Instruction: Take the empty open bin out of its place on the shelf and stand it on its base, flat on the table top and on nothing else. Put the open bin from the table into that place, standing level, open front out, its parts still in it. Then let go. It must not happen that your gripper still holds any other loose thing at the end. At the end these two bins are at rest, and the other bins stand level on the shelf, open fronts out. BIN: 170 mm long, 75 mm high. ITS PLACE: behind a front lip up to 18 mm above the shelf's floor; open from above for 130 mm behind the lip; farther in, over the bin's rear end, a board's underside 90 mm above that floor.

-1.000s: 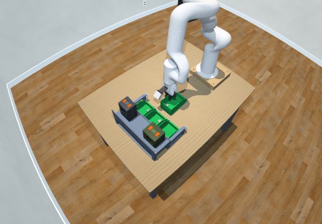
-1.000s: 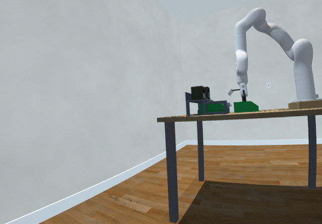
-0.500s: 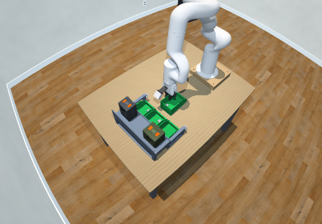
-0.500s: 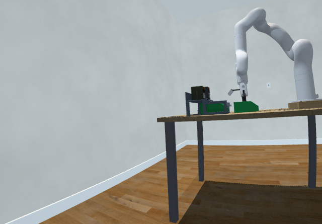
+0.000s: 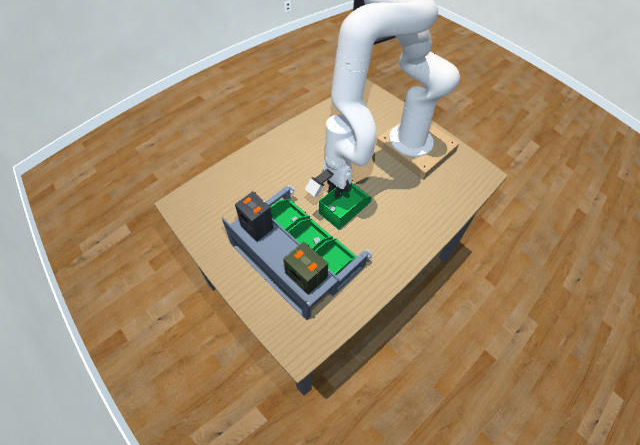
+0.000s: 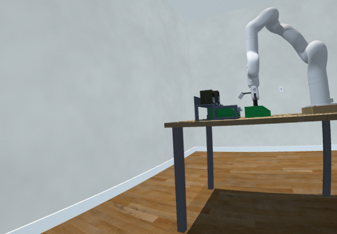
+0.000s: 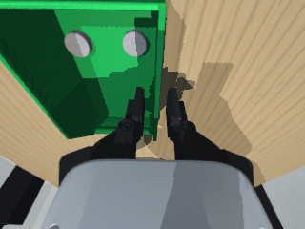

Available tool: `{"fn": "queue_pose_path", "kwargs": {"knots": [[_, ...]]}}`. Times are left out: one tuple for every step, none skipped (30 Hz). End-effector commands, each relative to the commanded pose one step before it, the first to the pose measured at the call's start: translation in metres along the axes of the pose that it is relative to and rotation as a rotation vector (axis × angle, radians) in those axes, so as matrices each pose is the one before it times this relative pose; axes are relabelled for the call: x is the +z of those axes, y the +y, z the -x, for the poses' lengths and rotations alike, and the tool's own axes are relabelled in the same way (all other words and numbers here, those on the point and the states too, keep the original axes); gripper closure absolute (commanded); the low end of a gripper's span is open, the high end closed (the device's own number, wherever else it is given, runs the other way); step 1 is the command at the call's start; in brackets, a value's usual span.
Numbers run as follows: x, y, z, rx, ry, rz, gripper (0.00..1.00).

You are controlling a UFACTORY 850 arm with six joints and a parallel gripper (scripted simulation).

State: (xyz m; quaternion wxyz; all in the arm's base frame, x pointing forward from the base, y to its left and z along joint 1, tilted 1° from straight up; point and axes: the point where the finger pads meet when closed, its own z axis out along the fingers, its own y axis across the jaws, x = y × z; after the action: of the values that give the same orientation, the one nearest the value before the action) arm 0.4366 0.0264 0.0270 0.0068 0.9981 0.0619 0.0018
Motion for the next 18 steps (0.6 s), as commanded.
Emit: {"fn": "queue_pose_path", "kwargs": {"knots": [[-0.00534,0.00004,-0.00083,0.00002,0.00166,-0.00017,0.74],[-0.00109,0.00000,0.00000,0.00000,0.00000,0.00001,0.74],[-0.00115,0.00000,0.00000,0.00000,0.00000,0.00000,0.74],[-0.00120,0.00000,0.00000,0.00000,0.00000,-0.00001,0.74],[-0.00125,0.00000,0.00000,0.00000,0.00000,0.00000,0.74],[-0.00130,0.00000,0.00000,0.00000,0.00000,0.00001,0.74],[-0.00135,0.00000,0.00000,0.00000,0.00000,0.00000,0.74],[-0.00139,0.00000,0.00000,0.00000,0.00000,-0.00001,0.74],[0.00000,0.00000,0.00000,0.00000,0.00000,0.00000,0.74],[0.00000,0.00000,0.00000,0.00000,0.00000,0.00000,0.74],[-0.00144,0.00000,0.00000,0.00000,0.00000,0.00001,0.74],[-0.00148,0.00000,0.00000,0.00000,0.00000,0.00000,0.74],[-0.00152,0.00000,0.00000,0.00000,0.00000,-0.00001,0.74],[-0.00156,0.00000,0.00000,0.00000,0.00000,0.00000,0.74],[-0.00160,0.00000,0.00000,0.00000,0.00000,0.00001,0.74],[-0.00164,0.00000,0.00000,0.00000,0.00000,0.00000,0.74],[-0.00167,0.00000,0.00000,0.00000,0.00000,0.00000,0.74],[-0.00170,0.00000,0.00000,0.00000,0.00000,0.00001,0.74]]}}
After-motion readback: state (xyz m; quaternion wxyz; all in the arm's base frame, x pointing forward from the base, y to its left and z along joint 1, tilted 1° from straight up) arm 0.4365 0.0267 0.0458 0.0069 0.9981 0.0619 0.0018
